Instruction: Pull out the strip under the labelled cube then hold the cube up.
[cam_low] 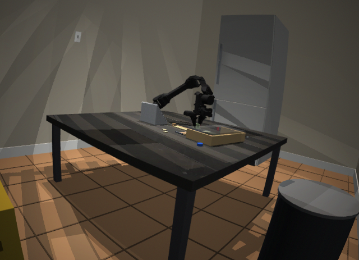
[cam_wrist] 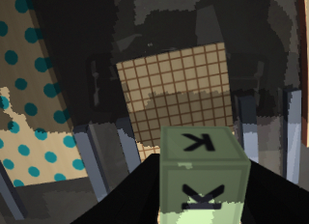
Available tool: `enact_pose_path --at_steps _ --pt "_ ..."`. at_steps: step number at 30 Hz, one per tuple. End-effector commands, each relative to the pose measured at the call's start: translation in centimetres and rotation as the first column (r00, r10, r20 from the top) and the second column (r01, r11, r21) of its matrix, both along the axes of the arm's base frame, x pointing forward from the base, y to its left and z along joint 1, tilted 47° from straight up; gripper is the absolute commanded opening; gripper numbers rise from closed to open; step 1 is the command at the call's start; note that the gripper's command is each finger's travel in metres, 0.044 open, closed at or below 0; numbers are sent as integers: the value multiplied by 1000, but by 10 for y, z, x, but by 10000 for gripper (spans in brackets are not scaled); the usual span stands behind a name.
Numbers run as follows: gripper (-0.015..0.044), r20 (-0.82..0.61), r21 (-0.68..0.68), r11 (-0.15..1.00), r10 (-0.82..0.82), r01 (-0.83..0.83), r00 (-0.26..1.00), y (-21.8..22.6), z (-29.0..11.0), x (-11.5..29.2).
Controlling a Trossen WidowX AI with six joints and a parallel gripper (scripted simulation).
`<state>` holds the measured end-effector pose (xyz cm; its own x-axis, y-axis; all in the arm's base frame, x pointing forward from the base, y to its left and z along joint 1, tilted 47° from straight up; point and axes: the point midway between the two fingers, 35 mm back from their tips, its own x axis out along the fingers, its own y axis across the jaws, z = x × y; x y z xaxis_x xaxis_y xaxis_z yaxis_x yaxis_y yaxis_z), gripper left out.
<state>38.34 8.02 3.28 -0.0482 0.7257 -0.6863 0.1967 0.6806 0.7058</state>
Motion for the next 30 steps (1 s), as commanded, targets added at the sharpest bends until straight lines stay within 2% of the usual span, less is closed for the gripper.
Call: enact_pose_path --at_steps 1,9,23,30 --pt "0 0 -3 1000 -3 3 1000 -13 6 -17" --pt "0 -2 -1 1000 -3 3 1000 -20 9 -33" --pt "0 -5 -2 1000 -3 3 1000 -29 2 -83" --pt "0 -6 -4 1000 -3 3 1000 -45 16 -84"
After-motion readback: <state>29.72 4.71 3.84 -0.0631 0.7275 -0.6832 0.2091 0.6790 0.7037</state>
